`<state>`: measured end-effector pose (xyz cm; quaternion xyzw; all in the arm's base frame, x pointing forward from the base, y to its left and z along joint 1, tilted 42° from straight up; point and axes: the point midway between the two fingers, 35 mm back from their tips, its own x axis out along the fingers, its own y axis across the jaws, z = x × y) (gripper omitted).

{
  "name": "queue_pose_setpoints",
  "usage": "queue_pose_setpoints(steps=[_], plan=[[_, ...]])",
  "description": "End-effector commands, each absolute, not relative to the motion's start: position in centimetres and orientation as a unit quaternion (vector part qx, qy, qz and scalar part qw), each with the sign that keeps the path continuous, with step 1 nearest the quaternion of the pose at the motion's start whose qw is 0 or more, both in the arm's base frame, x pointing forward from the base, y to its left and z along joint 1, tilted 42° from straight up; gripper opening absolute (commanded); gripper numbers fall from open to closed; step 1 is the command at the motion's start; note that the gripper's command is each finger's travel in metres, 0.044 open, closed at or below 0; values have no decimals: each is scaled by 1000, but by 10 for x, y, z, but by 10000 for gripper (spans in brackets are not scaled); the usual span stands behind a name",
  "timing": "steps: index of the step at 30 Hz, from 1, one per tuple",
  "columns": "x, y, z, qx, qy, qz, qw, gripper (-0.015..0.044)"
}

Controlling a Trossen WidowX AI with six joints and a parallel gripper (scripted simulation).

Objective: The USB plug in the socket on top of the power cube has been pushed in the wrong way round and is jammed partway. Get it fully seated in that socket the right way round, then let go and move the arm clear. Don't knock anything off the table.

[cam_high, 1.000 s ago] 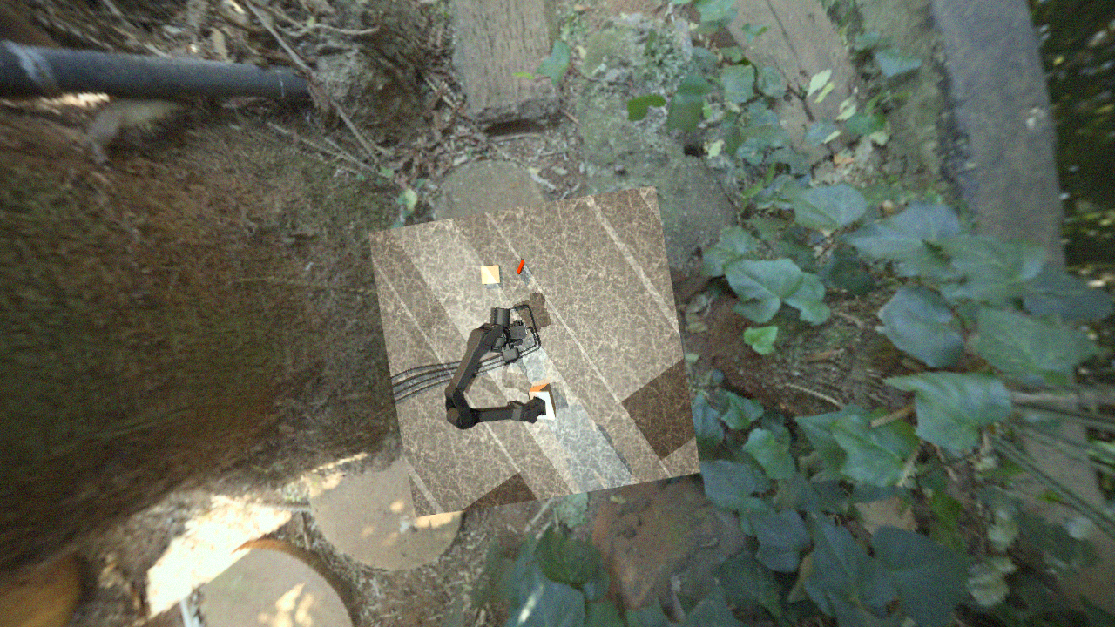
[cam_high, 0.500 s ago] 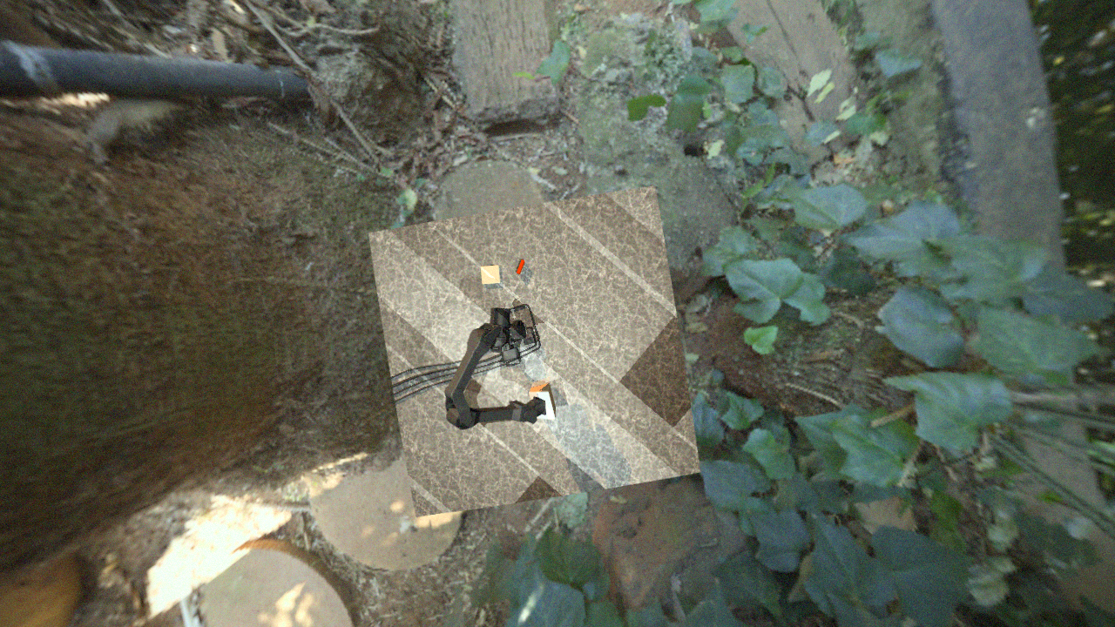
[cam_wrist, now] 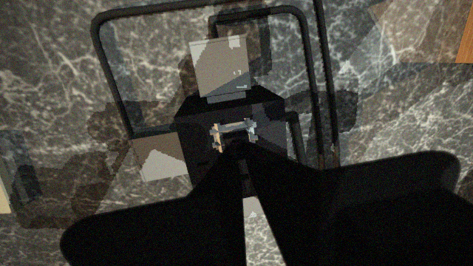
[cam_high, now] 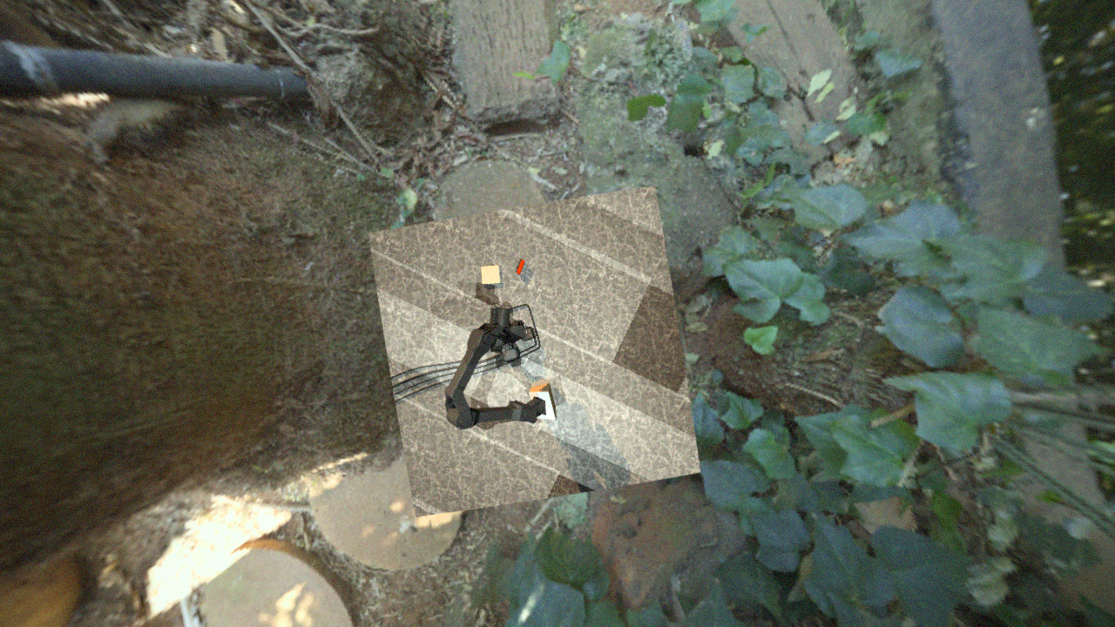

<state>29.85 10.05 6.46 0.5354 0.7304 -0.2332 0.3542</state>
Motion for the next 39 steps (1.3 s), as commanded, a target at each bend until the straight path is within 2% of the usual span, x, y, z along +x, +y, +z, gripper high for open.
queue_pose_setpoints(steps=[1,39], plan=[[299,101,64,536,730,-234,353,0],[298,104,61,536,730,-234,353,0]])
